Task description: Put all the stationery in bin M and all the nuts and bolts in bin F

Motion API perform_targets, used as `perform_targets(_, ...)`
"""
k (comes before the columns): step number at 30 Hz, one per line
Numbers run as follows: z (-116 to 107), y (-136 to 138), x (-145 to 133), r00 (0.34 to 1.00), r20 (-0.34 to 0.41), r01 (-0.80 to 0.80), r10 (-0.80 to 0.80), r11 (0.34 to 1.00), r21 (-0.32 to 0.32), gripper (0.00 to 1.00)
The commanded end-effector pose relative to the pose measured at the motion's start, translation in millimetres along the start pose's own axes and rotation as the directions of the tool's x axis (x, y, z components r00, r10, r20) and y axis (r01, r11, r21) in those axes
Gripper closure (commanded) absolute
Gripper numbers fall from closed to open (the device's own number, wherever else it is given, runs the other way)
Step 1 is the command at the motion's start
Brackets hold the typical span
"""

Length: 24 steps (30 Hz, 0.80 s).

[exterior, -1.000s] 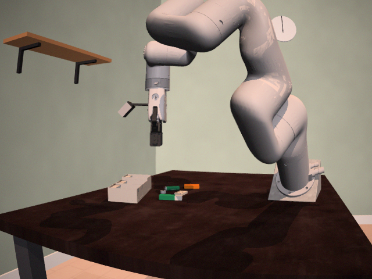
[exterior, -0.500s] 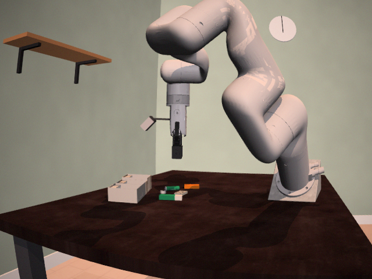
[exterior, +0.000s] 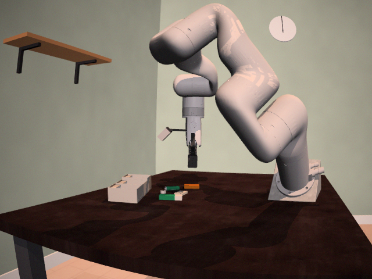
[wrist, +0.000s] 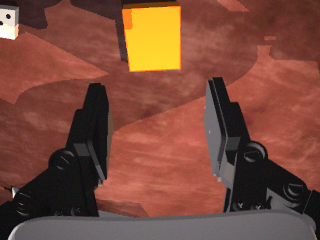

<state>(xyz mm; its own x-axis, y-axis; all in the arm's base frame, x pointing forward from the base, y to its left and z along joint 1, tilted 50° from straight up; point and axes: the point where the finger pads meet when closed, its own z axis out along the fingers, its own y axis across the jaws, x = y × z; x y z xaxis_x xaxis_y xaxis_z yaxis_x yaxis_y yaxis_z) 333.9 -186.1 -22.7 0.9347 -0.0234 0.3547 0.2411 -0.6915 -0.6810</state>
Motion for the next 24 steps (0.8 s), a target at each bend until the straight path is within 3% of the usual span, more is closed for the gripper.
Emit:
perform_targets(1, -1.1, 2.1, 0.7, 1.0, -0.002, 0.002, -0.002, 1.0, -0.003, 0.44)
perform_targets(24, -1.1, -1.2, 1.6, 1.0, -0.002, 0.002, -0.002, 1.0, -0.003, 0.44)
